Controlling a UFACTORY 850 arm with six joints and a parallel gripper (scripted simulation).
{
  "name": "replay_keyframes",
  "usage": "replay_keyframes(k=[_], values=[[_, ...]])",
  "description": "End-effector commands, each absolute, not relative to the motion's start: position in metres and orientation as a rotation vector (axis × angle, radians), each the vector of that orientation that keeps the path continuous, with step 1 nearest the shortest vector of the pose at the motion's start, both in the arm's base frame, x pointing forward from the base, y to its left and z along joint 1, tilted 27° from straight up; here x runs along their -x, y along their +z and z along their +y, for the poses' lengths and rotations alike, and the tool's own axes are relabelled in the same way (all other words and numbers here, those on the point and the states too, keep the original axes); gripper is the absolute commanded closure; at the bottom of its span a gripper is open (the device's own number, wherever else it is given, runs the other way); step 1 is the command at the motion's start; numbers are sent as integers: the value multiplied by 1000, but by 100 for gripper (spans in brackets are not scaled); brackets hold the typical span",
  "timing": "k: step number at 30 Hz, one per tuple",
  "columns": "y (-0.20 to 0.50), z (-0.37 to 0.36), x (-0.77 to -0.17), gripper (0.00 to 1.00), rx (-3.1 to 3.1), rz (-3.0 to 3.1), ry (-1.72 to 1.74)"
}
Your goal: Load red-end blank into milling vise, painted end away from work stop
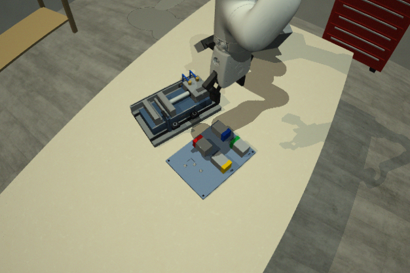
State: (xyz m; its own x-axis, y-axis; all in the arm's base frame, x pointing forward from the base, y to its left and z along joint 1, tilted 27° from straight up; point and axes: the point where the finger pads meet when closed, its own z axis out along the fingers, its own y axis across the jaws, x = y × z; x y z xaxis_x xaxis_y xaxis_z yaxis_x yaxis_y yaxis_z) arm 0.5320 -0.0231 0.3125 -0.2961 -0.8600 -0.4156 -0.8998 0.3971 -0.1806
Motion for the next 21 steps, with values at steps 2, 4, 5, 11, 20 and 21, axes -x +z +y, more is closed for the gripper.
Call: replay_keyframes(k=[2, 4, 5, 11, 20, 21], values=[[314, -23, -533, 0, 1506, 2212, 118], [314, -23, -533, 0, 1506, 2212, 118], [314, -23, -533, 0, 1506, 2212, 118], [312, -27, -532, 0, 1506, 2212, 118], [292, -64, -515, 0, 1506, 2212, 118], [292, -64, -515, 0, 1506, 2212, 118]])
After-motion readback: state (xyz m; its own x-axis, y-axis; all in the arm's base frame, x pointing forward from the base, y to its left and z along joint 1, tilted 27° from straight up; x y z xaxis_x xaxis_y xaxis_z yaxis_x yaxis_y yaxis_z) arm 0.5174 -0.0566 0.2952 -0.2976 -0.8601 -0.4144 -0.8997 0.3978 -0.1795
